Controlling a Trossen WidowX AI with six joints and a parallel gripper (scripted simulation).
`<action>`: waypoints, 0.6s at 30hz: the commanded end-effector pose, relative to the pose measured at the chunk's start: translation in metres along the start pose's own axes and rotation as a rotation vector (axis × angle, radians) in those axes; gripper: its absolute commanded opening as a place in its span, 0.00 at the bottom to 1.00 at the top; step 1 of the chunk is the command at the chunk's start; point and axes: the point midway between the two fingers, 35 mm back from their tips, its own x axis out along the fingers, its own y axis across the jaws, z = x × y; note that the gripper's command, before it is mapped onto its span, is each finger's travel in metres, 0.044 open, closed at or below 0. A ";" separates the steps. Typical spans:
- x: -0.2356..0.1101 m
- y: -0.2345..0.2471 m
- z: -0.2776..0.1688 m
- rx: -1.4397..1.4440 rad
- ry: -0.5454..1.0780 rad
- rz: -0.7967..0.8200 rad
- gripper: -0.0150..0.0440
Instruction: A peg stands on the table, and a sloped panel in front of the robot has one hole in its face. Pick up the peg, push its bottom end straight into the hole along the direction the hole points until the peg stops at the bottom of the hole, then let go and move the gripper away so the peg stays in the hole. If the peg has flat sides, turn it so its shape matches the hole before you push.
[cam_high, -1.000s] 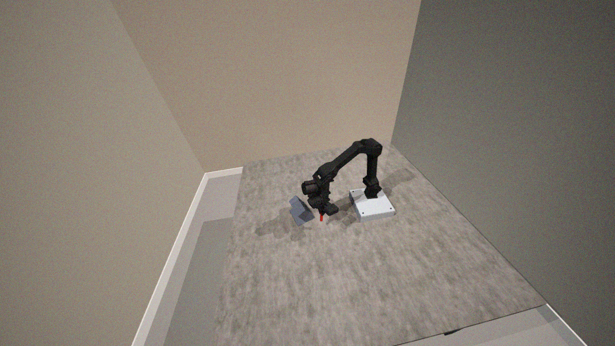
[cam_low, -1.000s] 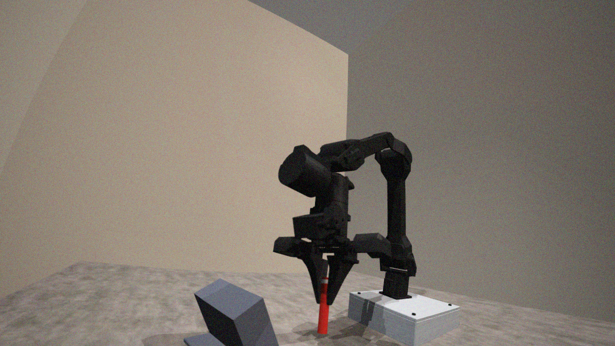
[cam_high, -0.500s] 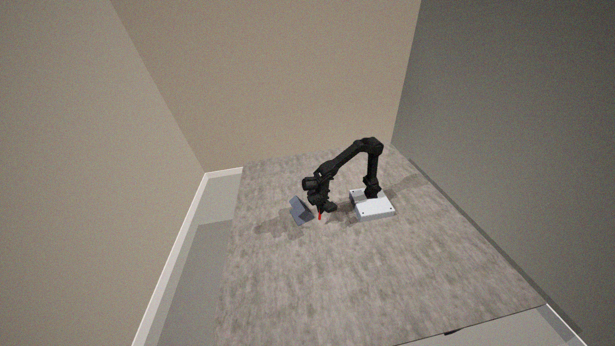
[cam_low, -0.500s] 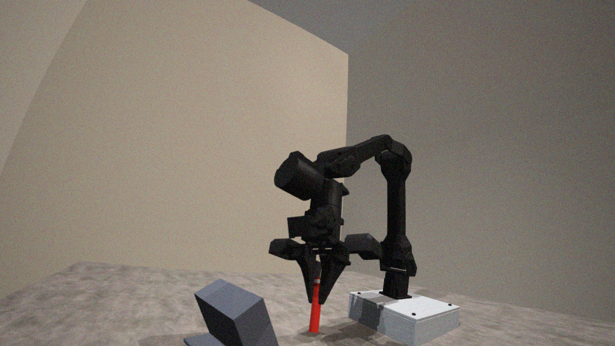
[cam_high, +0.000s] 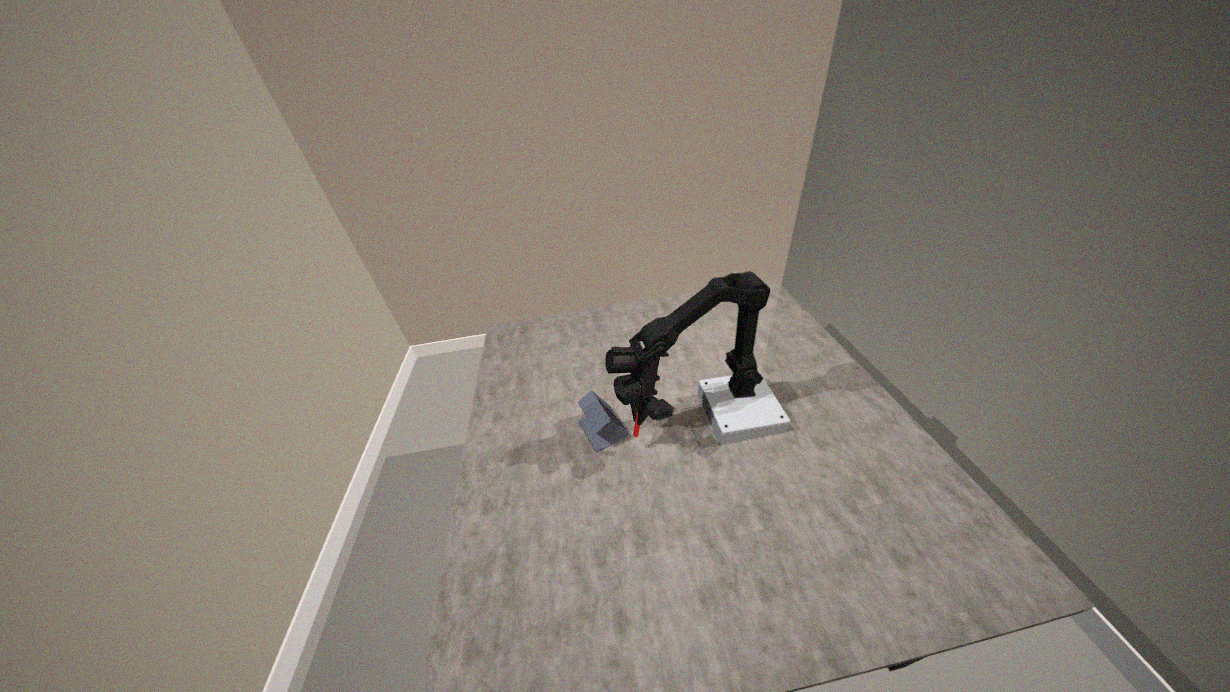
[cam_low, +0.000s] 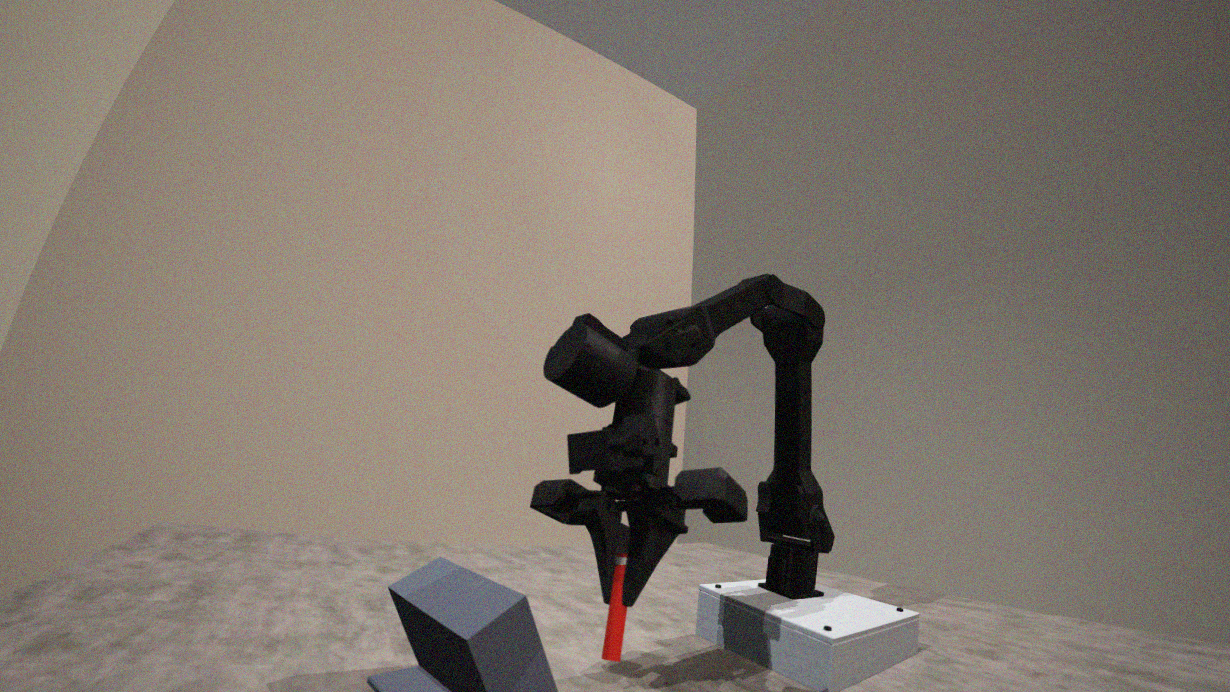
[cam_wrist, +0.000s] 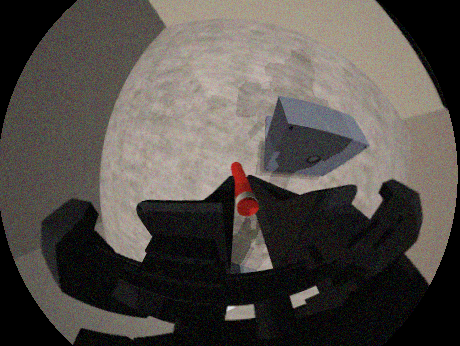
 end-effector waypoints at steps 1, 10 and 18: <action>-0.001 -0.004 -0.002 -0.007 -0.027 0.007 0.25; -0.002 -0.012 -0.005 -0.010 -0.072 0.010 0.25; -0.004 -0.019 -0.008 -0.013 -0.111 0.011 0.25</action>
